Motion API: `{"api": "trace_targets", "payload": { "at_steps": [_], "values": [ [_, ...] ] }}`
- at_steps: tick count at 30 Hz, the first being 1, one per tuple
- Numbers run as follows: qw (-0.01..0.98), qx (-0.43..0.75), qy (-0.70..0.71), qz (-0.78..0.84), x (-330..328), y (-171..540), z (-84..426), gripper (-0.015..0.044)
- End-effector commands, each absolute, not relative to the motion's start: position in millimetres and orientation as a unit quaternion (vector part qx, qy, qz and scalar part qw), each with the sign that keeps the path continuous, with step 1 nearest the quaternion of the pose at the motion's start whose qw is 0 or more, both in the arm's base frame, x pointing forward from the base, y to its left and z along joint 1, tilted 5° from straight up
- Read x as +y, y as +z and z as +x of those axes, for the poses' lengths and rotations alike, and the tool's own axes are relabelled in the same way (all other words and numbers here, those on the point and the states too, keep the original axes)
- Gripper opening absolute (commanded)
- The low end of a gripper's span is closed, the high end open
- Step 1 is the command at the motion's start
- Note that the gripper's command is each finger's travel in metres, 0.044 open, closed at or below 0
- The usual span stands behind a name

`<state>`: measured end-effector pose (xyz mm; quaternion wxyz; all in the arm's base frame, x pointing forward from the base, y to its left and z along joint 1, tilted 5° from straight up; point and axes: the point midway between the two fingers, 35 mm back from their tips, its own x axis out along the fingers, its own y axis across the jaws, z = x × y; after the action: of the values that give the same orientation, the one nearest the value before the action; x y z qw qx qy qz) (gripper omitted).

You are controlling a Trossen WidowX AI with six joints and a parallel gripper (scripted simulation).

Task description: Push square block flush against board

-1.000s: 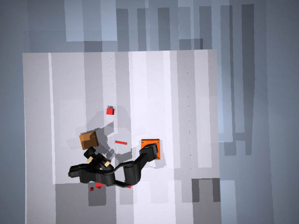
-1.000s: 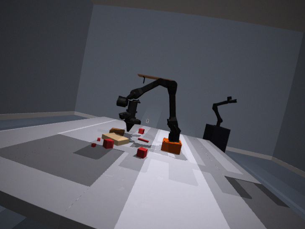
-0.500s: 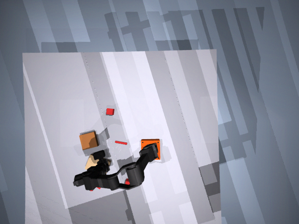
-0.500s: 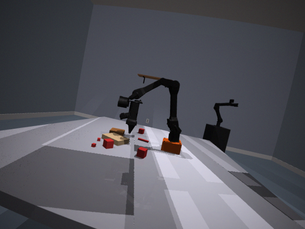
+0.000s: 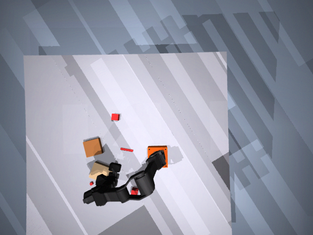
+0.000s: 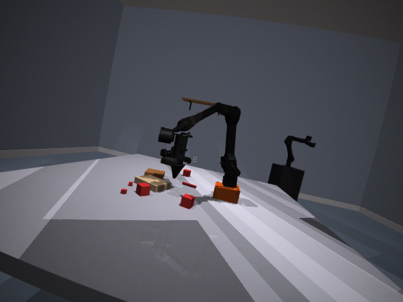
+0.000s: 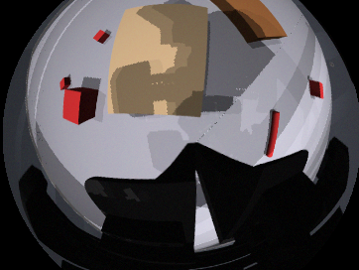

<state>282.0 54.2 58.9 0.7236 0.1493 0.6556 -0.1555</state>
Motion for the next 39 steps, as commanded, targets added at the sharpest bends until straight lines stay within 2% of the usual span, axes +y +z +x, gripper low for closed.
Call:
{"api": "trace_targets", "payload": {
  "at_steps": [1,8,13,39],
  "values": [
    [0.714,0.642,-0.198,0.195,61.3,58.3,276.9,0.0],
    [0.712,0.64,-0.205,0.203,62.6,55.0,276.6,0.0],
    [0.712,0.64,-0.205,0.203,60.8,3.1,281.0,0.0],
    [0.712,0.64,-0.205,0.202,52.4,5.8,297.4,0.0]
  ]
}}
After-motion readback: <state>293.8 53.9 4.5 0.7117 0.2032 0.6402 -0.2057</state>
